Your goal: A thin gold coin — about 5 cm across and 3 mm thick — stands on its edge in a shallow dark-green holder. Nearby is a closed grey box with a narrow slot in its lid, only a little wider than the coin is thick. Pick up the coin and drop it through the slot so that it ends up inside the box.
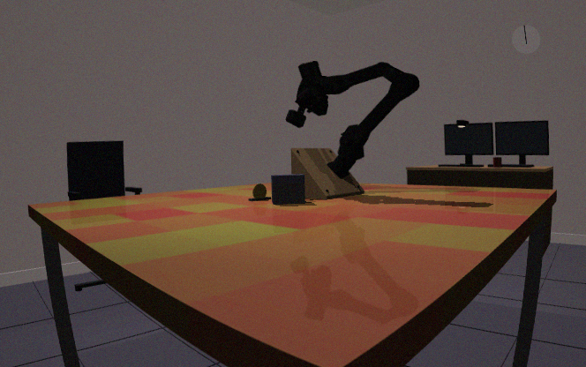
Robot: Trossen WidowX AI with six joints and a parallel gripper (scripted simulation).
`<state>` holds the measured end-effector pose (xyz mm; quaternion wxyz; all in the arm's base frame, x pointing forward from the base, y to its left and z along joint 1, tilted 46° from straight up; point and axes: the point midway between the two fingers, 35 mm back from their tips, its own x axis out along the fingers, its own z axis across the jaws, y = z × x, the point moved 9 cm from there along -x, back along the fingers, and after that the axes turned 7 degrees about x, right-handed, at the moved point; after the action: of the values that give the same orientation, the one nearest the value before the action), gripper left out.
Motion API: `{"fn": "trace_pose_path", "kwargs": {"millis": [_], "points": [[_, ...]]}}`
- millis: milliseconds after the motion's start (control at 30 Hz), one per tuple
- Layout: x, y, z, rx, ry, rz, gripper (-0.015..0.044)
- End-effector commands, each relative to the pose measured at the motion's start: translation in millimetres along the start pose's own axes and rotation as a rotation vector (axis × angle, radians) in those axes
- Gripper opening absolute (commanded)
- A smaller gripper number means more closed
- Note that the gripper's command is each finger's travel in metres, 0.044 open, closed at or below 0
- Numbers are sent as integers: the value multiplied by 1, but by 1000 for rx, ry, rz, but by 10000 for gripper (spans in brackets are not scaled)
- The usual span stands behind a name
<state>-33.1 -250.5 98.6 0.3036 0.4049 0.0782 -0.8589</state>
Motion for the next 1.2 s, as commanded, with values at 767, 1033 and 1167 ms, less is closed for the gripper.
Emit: {"fn": "trace_pose_path", "kwargs": {"millis": [767, 1033, 1167], "points": [[-30, 98, -112, -2148, 648, 882, 161], [-48, 112, -146, -2520, 694, 1344, 161], [-58, 117, -162, -2649, 682, 1639, 161]]}}
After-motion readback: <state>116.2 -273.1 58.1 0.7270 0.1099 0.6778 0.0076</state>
